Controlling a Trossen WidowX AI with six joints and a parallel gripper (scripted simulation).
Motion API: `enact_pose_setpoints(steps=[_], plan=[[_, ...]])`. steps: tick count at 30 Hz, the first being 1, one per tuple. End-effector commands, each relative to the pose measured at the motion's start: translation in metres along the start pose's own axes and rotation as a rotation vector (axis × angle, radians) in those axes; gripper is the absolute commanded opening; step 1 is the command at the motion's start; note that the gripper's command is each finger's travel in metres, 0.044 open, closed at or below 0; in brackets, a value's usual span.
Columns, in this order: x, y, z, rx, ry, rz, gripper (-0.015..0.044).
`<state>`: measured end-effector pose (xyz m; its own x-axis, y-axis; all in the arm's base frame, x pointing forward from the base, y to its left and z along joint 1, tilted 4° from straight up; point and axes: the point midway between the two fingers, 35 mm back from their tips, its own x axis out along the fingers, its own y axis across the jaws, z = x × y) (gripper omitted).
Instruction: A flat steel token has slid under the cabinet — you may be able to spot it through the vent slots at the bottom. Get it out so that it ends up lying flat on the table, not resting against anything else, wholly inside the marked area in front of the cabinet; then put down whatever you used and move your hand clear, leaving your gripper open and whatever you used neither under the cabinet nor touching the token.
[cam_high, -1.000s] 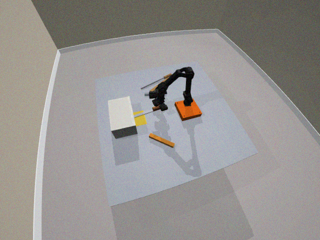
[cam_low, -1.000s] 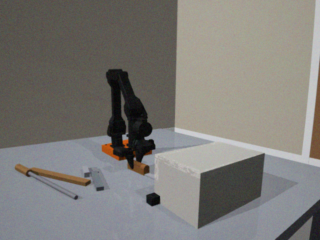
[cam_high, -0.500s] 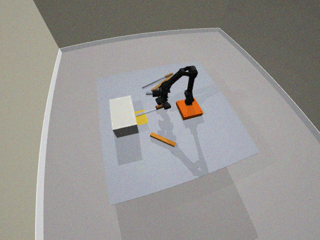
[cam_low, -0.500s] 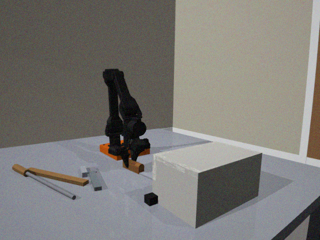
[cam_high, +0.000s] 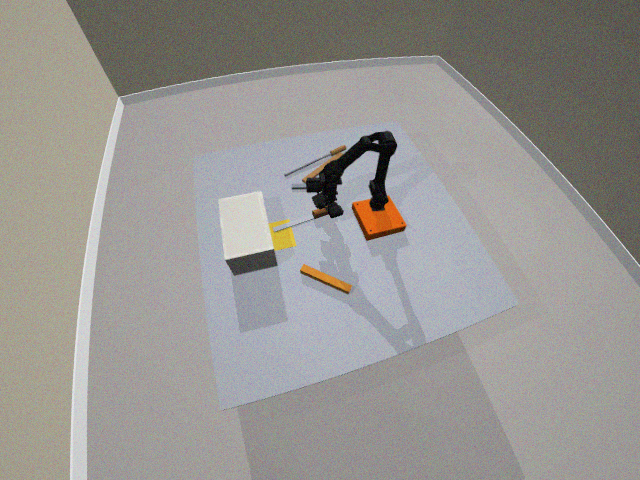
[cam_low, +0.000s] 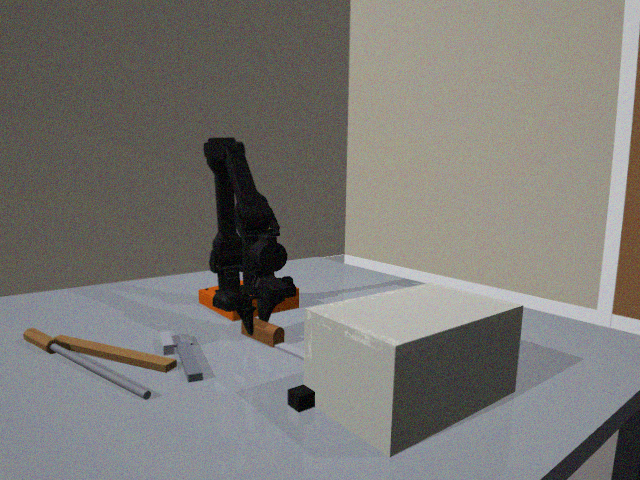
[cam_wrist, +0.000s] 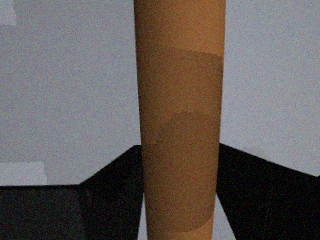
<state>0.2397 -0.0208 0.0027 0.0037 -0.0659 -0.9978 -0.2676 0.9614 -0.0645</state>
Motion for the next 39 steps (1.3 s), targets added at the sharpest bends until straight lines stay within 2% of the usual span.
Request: enact_pose_setpoints(steps=[1, 39], plan=[[-0.001, -0.004, 0.0, -0.019, 0.0, -0.001, 0.0], [-0.003, -0.042, -0.006, -0.095, 0.003, -0.005, 0.0]])
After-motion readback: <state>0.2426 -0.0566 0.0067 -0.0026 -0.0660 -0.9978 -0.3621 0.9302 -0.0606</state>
